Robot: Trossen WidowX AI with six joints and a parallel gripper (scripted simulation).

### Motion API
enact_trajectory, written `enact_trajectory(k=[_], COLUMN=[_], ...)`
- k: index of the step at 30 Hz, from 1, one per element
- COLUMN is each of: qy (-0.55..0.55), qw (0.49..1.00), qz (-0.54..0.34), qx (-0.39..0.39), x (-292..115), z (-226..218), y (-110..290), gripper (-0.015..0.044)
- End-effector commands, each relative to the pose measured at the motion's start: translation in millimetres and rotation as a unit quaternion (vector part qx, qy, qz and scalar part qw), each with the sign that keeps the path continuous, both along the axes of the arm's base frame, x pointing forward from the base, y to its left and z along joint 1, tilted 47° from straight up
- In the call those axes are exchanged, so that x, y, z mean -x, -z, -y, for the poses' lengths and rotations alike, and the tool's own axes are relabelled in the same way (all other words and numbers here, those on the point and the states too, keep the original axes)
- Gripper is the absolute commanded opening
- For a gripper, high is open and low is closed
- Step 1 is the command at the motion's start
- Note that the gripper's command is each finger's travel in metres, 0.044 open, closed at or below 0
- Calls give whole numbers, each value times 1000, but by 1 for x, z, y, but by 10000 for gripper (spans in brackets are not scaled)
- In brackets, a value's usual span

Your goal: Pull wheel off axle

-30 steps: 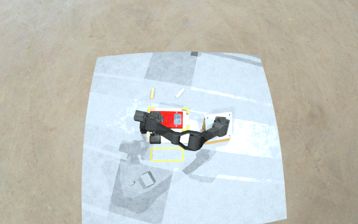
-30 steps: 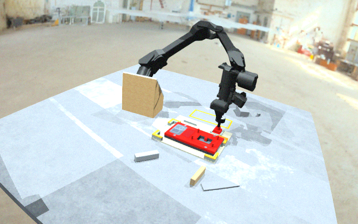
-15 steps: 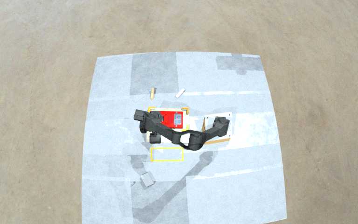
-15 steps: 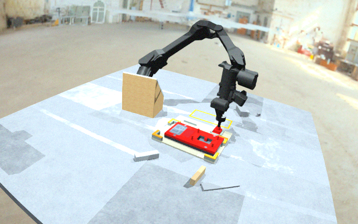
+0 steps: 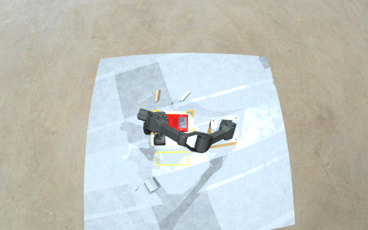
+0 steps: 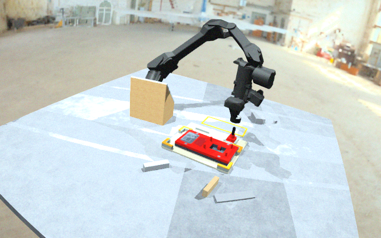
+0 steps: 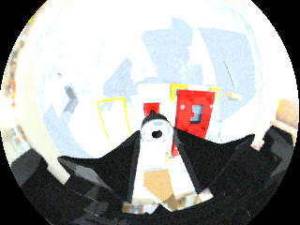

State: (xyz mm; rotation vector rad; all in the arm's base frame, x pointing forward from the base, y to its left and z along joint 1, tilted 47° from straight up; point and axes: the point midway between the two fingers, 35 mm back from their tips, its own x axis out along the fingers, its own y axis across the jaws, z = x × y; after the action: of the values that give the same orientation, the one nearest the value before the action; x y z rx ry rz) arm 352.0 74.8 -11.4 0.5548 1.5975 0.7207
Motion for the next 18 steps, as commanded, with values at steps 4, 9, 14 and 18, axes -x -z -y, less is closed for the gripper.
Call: enact_trajectory(k=[4,9,14,18], qy=[3,3,3,2], qw=[1000,1000,1000,1000], qz=[3,3,4,4], qx=[0,1,2,2], x=[0,8,18,27], z=[4,-9,-22,-31], y=[-7,-24,-42,-55], gripper=[0,0,0,0])
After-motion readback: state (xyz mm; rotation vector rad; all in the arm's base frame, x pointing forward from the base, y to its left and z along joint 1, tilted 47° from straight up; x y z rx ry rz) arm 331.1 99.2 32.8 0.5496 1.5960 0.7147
